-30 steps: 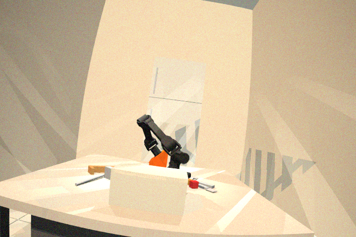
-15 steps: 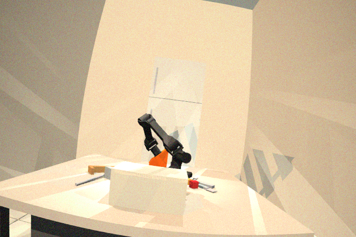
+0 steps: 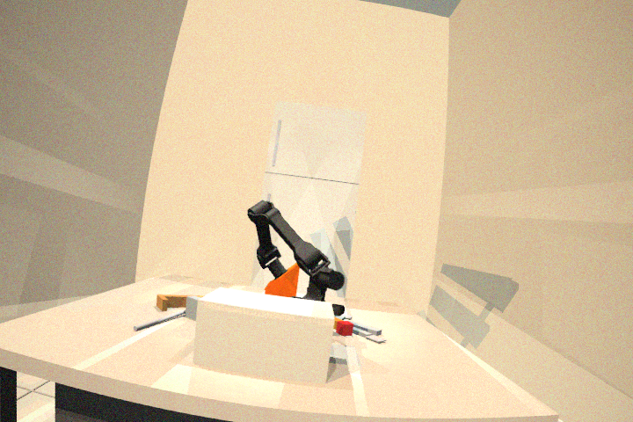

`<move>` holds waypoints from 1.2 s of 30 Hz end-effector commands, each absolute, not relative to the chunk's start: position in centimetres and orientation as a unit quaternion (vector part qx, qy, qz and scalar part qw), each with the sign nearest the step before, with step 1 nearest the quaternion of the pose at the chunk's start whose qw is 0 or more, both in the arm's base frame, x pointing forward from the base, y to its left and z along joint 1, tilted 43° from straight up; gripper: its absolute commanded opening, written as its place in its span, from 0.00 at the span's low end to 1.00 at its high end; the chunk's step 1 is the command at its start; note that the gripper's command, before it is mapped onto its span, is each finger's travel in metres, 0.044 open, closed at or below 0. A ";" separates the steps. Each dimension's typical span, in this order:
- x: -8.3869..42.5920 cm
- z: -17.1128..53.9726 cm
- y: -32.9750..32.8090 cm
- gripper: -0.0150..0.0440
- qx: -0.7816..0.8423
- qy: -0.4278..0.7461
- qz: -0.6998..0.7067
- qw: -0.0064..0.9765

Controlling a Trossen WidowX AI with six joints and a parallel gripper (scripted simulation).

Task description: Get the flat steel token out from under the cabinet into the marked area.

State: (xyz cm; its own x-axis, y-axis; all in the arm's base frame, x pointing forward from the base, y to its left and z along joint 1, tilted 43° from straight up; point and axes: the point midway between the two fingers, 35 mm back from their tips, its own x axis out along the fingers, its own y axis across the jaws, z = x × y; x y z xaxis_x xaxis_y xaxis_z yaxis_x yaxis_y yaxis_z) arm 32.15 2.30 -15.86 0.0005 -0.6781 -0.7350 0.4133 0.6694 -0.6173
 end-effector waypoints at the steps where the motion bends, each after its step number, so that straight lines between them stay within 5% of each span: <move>1: 31.2 -16.2 2.5 0.25 -0.114 0.590 -0.392 0.697; 36: 25.1 -18.4 5.0 0.25 -0.113 0.592 -0.391 0.696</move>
